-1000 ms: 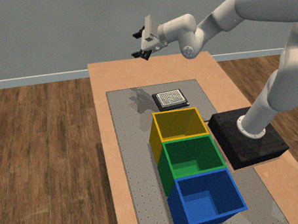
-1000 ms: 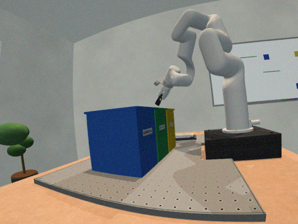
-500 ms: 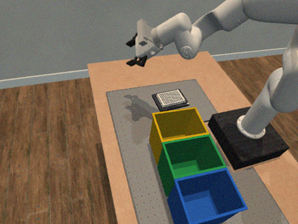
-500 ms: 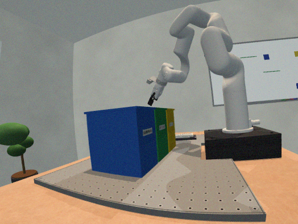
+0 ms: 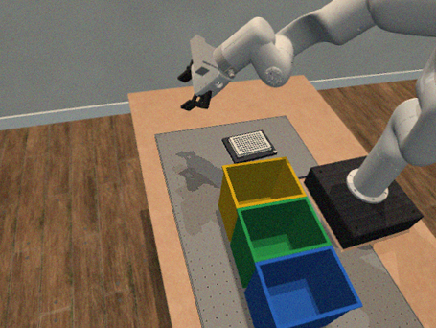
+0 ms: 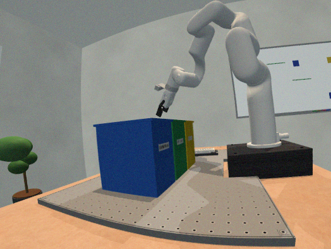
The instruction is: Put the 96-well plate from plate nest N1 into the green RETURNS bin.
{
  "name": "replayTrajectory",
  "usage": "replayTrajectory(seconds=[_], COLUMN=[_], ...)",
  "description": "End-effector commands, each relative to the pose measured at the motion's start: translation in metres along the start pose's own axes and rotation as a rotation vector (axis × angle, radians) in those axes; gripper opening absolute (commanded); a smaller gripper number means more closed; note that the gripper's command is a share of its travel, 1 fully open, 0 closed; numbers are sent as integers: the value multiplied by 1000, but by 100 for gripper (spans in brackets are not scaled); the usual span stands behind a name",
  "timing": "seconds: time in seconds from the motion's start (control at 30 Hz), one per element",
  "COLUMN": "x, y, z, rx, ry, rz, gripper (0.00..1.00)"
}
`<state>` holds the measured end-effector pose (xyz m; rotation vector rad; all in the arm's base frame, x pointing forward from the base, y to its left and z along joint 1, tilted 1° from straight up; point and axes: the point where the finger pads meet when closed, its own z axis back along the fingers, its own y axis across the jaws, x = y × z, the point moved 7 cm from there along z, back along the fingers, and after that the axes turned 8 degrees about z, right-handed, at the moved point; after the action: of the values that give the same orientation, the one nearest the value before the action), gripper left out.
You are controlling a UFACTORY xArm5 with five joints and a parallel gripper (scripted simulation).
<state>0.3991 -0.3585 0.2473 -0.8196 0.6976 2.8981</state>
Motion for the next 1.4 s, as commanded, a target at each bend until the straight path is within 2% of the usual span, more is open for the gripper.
replayTrajectory(seconds=[0.0,0.03,0.2,0.27,0.43,0.5,0.67,0.73,0.9,0.93,1.17,1.23,1.37], x=[-13,-19,-22,-33,-35,-45,-47,-56,-57,-62,-65,-72,-72], y=[-15,-21,-32,-45,-52,-65,-77,-90,-101,-108,-123,-135,-146], z=[4,5,10,13,16,20,27,31,38,40,50,55,64], rx=[-42,-63,-73,-117,-123,-165,-176,-215,-223,-245,-267,-300,-308], ry=[-16,-27,-20,-49,-45,-77,-71,-105,-100,-122,-133,-171,-167], rz=[0,2,1,6,6,12,11,20,19,25,28,41,39], gripper=[100,100,100,100,100,100,100,100,100,100,100,100,100])
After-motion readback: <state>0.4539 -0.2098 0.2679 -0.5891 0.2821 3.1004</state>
